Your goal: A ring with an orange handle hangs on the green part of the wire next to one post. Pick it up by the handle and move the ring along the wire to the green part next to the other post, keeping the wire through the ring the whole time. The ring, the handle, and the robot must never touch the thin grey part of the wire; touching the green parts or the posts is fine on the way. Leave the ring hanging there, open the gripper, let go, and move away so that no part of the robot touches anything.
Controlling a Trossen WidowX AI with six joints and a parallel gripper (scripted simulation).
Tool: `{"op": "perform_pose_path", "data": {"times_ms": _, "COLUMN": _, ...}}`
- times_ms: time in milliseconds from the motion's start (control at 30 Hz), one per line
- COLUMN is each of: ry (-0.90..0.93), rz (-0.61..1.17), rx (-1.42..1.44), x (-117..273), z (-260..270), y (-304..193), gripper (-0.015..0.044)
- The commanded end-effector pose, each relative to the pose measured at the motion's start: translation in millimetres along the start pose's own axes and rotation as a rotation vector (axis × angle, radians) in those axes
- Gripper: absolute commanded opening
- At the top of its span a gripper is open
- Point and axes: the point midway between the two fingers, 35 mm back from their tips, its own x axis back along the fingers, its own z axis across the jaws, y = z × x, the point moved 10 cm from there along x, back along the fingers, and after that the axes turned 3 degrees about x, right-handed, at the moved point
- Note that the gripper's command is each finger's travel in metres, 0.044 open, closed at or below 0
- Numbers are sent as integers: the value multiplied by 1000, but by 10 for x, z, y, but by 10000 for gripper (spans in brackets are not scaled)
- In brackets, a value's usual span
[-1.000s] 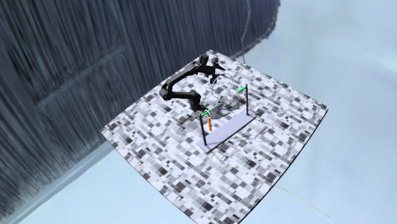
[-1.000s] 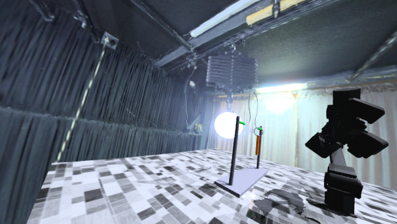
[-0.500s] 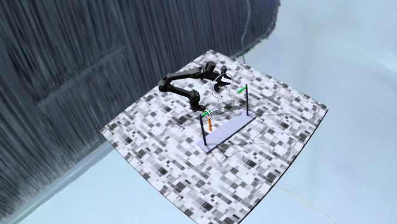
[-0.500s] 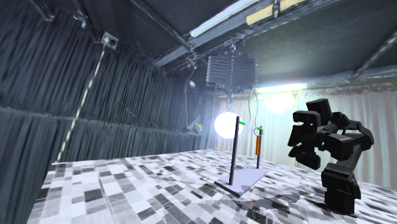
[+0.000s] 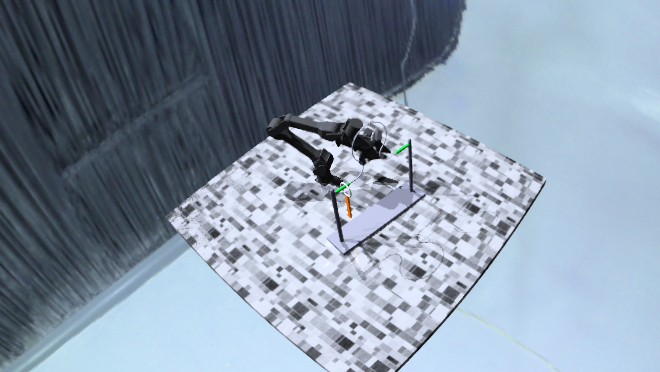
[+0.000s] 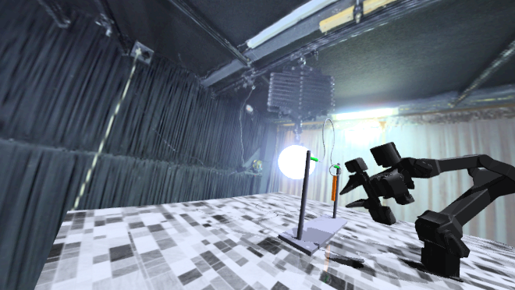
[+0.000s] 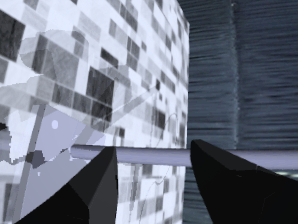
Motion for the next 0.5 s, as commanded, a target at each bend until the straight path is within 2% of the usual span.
{"op": "perform_pose_path", "data": {"times_ms": 0, "ry": -7, "rz": 30, "rx": -114, "x": -39, "z": 58, "y": -162, "gripper": 160}}
{"op": "perform_pose_path", "data": {"times_ms": 467, "ry": -114, "rz": 152, "rx": -519, "x": -26, "z": 293, "y": -783, "gripper": 160}}
